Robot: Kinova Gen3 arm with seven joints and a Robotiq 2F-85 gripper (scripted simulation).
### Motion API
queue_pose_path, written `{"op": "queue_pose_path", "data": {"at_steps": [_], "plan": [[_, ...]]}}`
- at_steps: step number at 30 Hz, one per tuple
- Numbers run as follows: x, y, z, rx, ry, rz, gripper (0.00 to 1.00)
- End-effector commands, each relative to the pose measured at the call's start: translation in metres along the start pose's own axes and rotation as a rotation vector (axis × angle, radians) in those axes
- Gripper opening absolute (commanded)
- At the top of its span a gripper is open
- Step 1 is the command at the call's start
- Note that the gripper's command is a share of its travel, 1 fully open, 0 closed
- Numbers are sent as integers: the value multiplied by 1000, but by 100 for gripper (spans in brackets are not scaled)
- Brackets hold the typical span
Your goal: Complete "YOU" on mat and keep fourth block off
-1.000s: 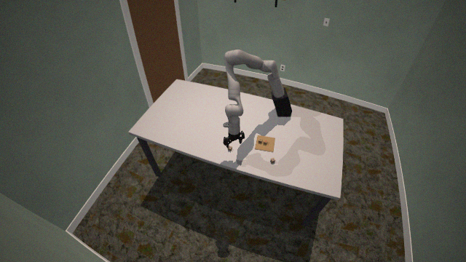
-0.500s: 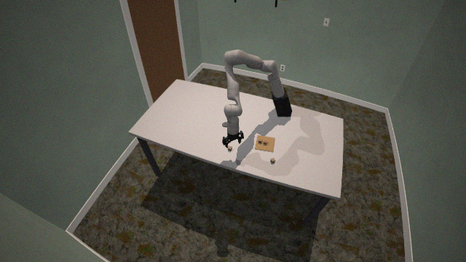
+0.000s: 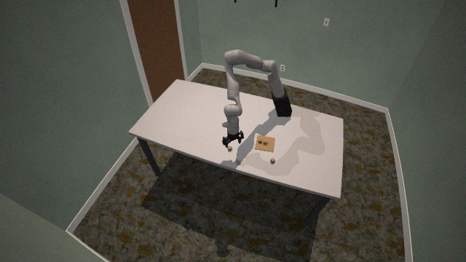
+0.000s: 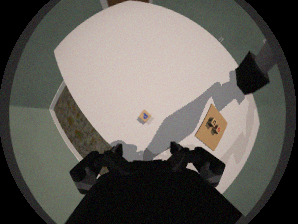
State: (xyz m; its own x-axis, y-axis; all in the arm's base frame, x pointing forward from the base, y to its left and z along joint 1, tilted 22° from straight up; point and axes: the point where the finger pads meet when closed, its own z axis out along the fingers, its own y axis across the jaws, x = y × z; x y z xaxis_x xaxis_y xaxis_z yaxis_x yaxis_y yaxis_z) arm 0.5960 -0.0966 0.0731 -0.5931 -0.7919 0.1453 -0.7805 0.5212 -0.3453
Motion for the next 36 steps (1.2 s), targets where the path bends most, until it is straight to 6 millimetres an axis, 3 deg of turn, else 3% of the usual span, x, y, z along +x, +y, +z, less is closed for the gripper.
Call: {"op": "queue_pose_path", "data": {"at_steps": [1,19,27,36], "plan": [[-1,-1,-1,2,-1,0,100],[-1,0,-1,2,-1,0,100],[-23,19,-3,-3,-4,8,100],[-105,108,-15,-14,-7,40,100]]}}
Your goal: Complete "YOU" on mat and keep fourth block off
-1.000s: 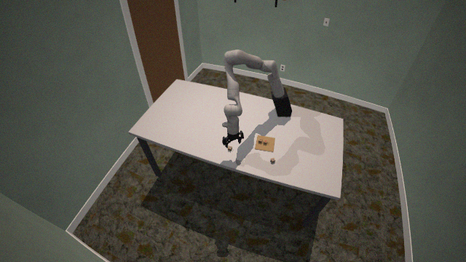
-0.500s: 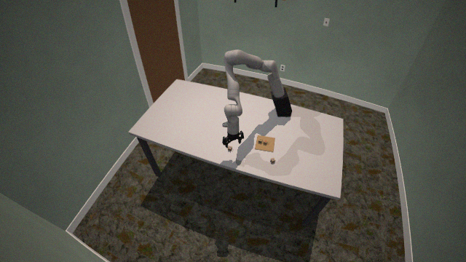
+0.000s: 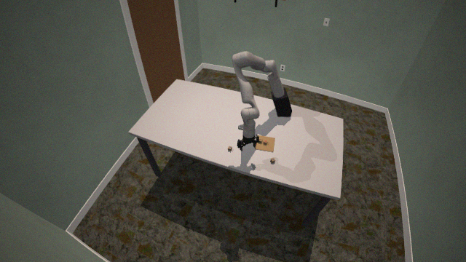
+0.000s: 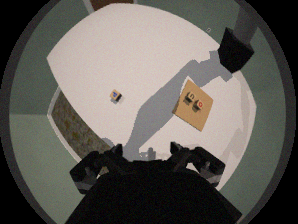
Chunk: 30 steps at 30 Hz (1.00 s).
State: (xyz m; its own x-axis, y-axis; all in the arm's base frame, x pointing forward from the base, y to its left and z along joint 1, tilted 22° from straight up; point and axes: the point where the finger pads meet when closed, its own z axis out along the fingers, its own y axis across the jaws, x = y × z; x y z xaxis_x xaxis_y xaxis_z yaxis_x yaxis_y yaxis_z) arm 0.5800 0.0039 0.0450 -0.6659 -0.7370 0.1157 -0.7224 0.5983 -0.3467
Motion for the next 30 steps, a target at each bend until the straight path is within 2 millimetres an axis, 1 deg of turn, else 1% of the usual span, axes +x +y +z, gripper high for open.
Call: {"op": "queue_pose_path", "data": {"at_steps": [1,6,8,11,14,18,30], "plan": [[-35,49,-8,-3,-9,-52,100],[-64,109,-16,1,-7,-33,100],[-64,109,-16,1,-7,-33,100],[-75,139,-20,5,-5,-24,100],[-81,157,-22,9,-4,-18,100],[-83,165,-24,11,-4,-16,100],[-83,166,-24,11,-4,-16,100]]}}
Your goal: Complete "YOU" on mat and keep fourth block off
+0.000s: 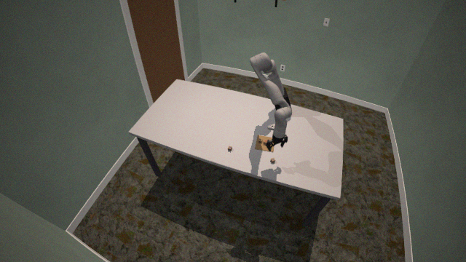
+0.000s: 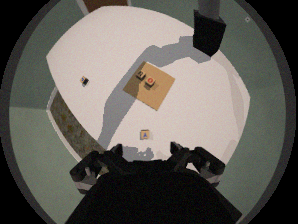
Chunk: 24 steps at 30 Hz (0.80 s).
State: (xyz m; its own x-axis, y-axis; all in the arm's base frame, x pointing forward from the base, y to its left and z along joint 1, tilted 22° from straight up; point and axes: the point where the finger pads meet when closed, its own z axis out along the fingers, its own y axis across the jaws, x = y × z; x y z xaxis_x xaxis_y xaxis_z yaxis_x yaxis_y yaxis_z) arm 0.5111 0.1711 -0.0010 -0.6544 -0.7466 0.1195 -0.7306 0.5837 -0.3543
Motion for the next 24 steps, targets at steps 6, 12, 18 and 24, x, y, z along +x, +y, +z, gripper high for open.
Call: {"op": "queue_pose_path", "data": {"at_steps": [6,12,18,24], "plan": [[-1,0,-1,1,-2,0,100],[-1,0,-1,0,-2,3,100],[0,1,1,-2,0,48,100],[1,3,6,-8,7,167,100]]}}
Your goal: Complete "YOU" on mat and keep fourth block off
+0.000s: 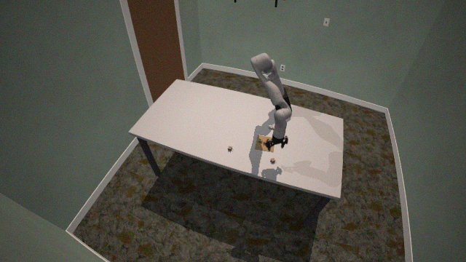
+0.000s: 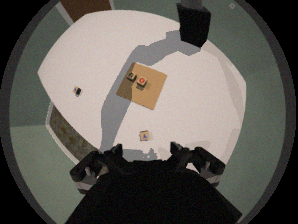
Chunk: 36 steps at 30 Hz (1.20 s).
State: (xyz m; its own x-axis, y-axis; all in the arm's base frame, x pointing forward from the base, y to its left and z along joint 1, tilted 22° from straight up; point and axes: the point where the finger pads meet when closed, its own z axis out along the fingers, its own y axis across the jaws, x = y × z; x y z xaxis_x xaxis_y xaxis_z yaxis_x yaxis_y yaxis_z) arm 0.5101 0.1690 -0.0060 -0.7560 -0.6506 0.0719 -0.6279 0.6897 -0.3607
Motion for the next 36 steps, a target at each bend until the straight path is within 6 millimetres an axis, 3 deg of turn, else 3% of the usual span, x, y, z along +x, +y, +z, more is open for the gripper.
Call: {"op": "queue_pose_path", "data": {"at_steps": [1,6,20,22,36], "plan": [[0,2,2,-1,2,47,100],[1,3,6,-4,6,142,100],[3,6,27,-7,18,750,100],[3,6,27,-7,18,750,100],[-2,0,40,1,-2,1279,100]]}}
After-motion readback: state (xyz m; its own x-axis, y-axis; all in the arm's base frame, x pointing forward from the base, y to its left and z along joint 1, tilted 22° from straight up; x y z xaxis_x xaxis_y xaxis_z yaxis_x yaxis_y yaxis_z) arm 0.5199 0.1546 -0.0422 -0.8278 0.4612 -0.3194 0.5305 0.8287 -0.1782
